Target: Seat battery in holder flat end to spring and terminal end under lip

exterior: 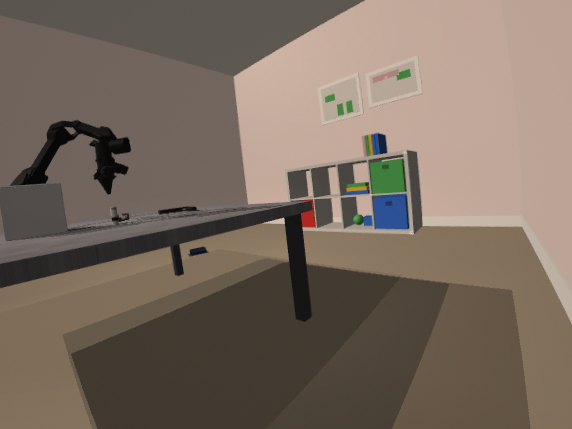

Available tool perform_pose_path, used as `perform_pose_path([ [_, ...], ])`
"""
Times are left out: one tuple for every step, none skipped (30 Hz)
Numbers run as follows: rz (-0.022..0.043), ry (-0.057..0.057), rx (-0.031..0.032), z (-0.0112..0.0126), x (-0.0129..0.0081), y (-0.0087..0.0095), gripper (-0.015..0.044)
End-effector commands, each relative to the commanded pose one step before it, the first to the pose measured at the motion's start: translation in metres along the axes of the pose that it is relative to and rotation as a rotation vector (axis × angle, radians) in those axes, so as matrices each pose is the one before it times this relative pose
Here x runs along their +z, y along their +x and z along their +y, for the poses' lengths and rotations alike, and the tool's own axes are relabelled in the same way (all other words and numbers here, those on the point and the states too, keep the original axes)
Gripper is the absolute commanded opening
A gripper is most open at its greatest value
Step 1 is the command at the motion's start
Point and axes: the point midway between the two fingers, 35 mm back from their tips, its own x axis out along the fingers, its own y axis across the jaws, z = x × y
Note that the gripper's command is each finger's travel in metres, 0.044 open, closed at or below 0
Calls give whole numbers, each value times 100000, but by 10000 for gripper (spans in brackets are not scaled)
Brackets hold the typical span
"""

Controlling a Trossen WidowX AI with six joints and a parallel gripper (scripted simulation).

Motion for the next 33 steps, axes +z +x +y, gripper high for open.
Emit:
perform_pose_path([
  [1254, 1496, 830, -74, -86, 1780, 0],
  [119, 161, -94, -19, 24, 702, 0],
  [-184, -178, 62, -5, 60, 705, 0],
  [-220, -224, 105, 10, 51, 862, 0],
  [-243, -264, 158, 33, 26, 979, 0],
  [-209, -242, 175, 48, -6, 869, 0],
  [-184, -228, 191, 59, -30, 794, 0],
  [-142, -187, 174, 58, -42, 635, 0],
  [-82, -113, 113, 39, -32, 377, 0],
  [-27, -38, 39, 14, -12, 125, 0],
  [0, 0, 0, 0, 0, 0, 0],
  [0, 0, 0, 0, 0, 0, 0],
  [-1, 0, -5, -26, 3, -2, 0],
  [-2, 1, -14, -79, 10, -5, 0],
  [-4, 1, -23, -132, 16, -7, 0],
  [-5, 1, -27, -161, 19, -9, 0],
  [-4, 1, -26, -161, 18, -8, 0],
  [-4, 1, -25, -161, 17, -8, 0],
  [-4, 0, -24, -161, 16, -8, 0],
  [-4, 0, -23, -162, 15, -7, 0],
  [-4, 0, -22, -162, 14, -7, 0],
  [-3, 0, -22, -162, 13, -7, 0],
  [-3, 0, -21, -162, 12, -6, 0],
  [-3, 0, -20, -163, 11, -6, 0],
  [-3, -1, -19, -163, 10, -5, 0],
  [-3, -1, -18, -163, 9, -5, 0],
  [-3, -1, -17, -163, 8, -5, 0],
  [-2, -1, -16, -163, 7, -4, 0],
  [-2, -1, -15, -164, 6, -4, 0],
  [-2, -2, -15, -164, 5, -4, 0],
  [-2, -2, -14, -164, 4, -3, 0],
  [-2, -2, -13, -164, 3, -3, 0],
  [-2, -2, -12, -164, 2, -2, 0],
])
